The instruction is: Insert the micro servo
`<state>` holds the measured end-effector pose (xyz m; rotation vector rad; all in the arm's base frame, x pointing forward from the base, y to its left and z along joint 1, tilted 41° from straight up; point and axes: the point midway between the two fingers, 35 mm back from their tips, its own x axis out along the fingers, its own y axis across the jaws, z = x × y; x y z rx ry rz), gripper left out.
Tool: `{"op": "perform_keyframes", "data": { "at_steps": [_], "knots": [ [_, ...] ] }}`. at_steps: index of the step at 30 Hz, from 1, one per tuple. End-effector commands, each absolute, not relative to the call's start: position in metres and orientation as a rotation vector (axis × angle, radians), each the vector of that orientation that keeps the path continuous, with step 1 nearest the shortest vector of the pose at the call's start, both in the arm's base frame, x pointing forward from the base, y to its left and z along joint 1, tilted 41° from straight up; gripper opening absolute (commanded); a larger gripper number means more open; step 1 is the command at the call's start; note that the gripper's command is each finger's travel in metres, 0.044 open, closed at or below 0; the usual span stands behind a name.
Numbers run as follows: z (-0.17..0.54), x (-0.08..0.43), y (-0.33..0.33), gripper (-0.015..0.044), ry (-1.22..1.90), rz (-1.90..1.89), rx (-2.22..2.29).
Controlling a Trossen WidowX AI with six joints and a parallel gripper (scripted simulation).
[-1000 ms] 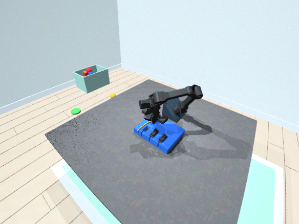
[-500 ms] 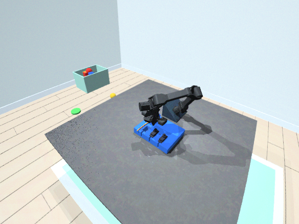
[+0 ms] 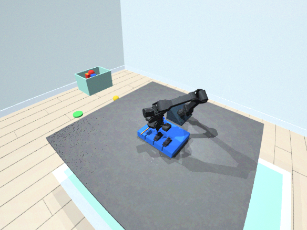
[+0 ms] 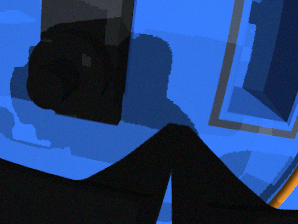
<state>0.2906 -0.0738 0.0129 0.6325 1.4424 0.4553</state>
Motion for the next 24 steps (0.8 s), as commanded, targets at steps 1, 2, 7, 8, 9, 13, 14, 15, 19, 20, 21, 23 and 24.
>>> {"op": "perform_keyframes", "data": {
  "at_steps": [1,2,7,8,9,13,14,15,19,20,21,23,24],
  "knots": [
    [0.010,0.290,-0.073,0.0000,1.441,0.453,0.640],
    [0.009,0.290,-0.074,0.0000,1.441,0.453,0.639],
    [0.004,0.291,-0.080,0.0000,1.441,0.451,0.639],
    [0.003,0.291,-0.082,0.0000,1.441,0.451,0.638],
    [0.002,0.291,-0.083,0.0000,1.441,0.451,0.638],
    [-0.001,0.290,-0.088,0.0000,1.441,0.450,0.638],
    [-0.002,0.290,-0.089,0.0000,1.441,0.450,0.637],
    [-0.003,0.290,-0.090,0.0000,1.441,0.450,0.637],
    [-0.007,0.290,-0.096,0.0000,1.441,0.449,0.637],
    [-0.009,0.290,-0.097,0.0000,1.441,0.449,0.637],
    [-0.010,0.290,-0.098,0.0000,1.441,0.449,0.636],
    [-0.012,0.290,-0.101,0.0000,1.441,0.448,0.636],
    [-0.013,0.290,-0.102,0.0000,1.441,0.448,0.636]
  ]
}}
